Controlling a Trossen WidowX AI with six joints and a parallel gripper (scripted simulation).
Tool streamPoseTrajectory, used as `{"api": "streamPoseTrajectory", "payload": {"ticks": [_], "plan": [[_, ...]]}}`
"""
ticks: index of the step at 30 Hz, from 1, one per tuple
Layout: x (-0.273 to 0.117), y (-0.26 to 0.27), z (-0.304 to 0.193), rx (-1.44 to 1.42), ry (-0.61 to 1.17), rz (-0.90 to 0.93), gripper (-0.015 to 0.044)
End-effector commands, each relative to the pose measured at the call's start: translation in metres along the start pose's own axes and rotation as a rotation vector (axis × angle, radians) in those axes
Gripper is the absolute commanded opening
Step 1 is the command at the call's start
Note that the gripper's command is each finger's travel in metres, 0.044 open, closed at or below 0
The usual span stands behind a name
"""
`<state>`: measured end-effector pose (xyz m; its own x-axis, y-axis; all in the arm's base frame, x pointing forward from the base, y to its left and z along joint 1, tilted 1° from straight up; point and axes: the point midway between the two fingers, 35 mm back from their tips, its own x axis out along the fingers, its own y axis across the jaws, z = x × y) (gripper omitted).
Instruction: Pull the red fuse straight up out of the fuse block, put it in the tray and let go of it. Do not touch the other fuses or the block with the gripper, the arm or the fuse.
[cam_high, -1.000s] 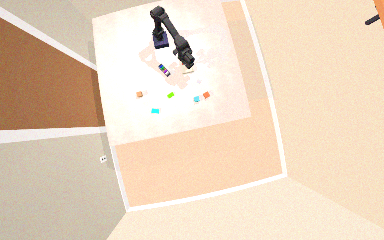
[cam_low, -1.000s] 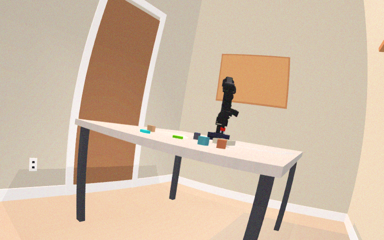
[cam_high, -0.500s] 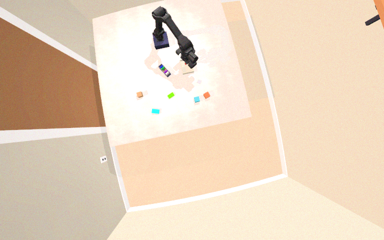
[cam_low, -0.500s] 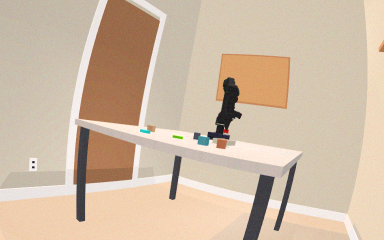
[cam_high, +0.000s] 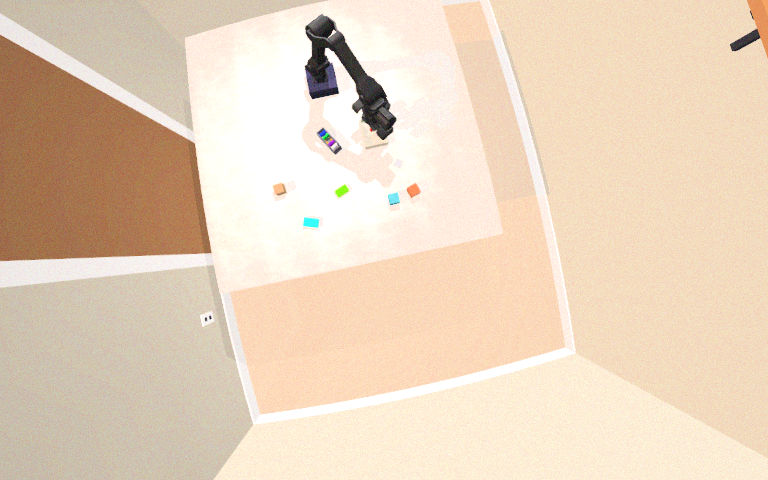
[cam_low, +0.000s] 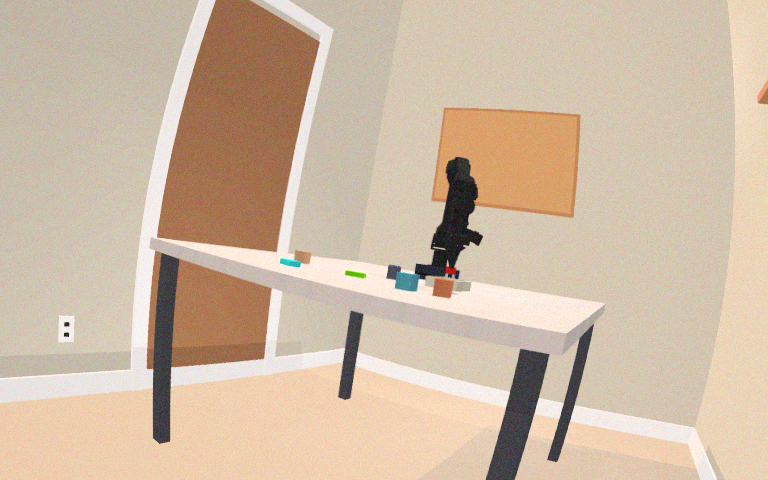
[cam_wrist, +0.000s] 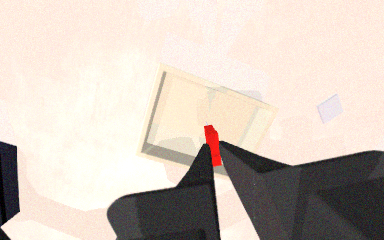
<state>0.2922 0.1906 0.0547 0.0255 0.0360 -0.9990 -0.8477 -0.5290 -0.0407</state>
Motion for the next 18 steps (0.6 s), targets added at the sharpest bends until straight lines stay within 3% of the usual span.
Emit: {"api": "streamPoseTrajectory", "payload": {"ticks": [1,3,15,18], "plan": [[0.008,0.001,0.0,0.003,0.0,0.006,0.0],[0.008,0.001,0.0,0.003,0.0,0.006,0.0],[0.004,0.001,0.0,0.0,0.0,0.002,0.0315],[-0.021,0.0,0.0,0.002,0.0,0.005,0.033]]}}
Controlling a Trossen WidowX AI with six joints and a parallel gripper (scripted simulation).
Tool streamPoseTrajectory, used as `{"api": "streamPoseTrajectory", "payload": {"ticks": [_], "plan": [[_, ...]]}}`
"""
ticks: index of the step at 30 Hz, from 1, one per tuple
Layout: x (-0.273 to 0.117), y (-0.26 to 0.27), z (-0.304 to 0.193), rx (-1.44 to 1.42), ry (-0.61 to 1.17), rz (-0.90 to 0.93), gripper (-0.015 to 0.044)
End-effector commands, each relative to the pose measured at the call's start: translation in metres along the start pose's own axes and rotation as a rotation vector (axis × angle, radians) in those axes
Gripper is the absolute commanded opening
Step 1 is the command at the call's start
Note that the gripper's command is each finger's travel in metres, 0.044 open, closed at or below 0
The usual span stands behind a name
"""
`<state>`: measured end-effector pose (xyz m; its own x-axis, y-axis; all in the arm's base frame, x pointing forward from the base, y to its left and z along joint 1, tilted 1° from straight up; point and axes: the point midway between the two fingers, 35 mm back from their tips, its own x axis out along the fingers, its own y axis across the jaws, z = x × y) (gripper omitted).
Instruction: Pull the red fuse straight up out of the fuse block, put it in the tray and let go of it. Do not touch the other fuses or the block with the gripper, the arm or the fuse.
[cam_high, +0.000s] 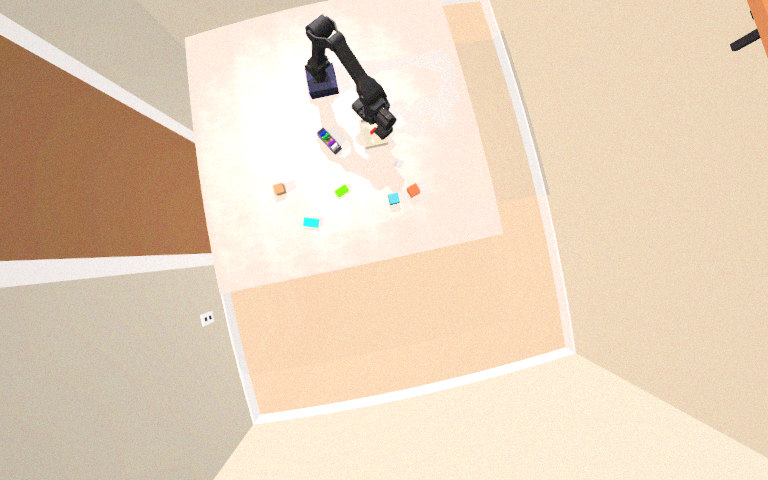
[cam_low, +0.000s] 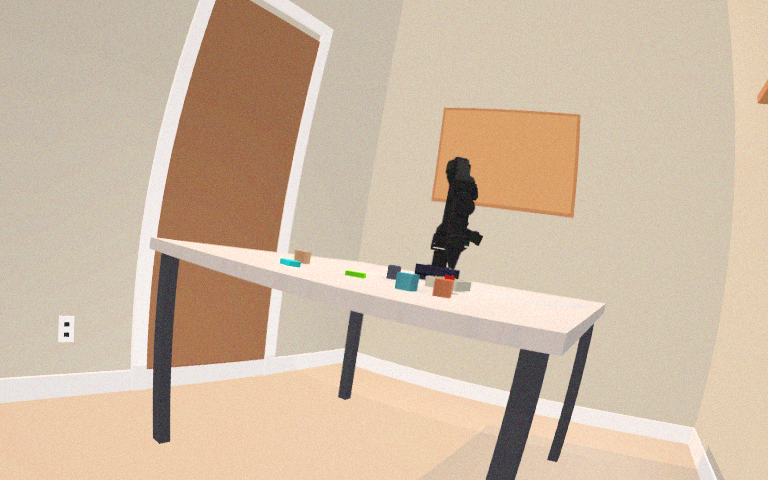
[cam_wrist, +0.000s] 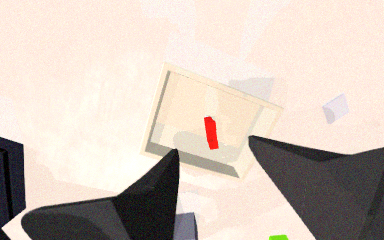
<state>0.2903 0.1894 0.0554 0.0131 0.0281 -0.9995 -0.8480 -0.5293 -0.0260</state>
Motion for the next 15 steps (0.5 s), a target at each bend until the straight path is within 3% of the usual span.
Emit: {"api": "streamPoseTrajectory", "payload": {"ticks": [1,15], "plan": [[-0.0287,-0.0012,0.0,0.003,0.0,-0.009,0.033],[-0.0307,-0.0012,0.0003,0.001,0.0,-0.011,0.033]]}}
